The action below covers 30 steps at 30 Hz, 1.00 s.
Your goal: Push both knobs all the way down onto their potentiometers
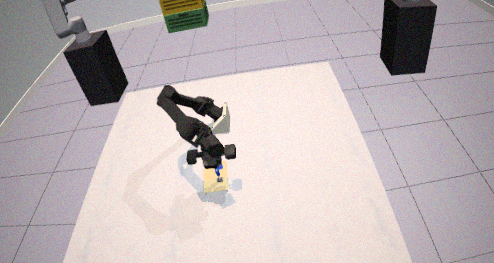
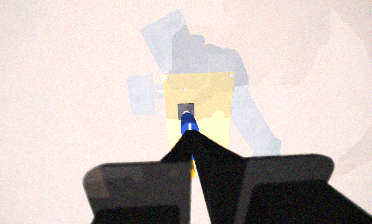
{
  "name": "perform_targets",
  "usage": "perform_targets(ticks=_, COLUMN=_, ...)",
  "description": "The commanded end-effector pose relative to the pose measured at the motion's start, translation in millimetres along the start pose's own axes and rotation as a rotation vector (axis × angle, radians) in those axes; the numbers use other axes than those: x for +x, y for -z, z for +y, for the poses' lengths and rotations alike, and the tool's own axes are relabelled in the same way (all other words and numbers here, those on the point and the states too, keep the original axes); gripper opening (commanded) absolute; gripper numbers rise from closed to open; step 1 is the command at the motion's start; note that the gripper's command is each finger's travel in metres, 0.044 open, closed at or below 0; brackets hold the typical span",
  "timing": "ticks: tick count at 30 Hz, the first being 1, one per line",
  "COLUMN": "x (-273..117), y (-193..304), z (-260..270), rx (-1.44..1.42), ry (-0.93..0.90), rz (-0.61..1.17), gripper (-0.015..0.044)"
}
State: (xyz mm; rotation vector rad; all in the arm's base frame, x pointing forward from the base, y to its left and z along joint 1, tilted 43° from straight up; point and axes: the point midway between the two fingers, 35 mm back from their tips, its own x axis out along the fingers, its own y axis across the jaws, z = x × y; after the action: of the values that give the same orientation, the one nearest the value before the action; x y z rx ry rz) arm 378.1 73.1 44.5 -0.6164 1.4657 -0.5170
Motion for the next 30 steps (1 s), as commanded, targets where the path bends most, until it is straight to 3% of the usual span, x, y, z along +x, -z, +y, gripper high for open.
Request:
perform_targets(ticks=1, x=5.9, y=1.7, z=-0.2, rx=-0.010, ry=0.007, rz=0.002, gripper=0.0000)
perform_targets(ticks=30, x=10.2, y=1.7, z=-0.2, rx=-0.010, ry=0.007, rz=0.002, gripper=0.0000)
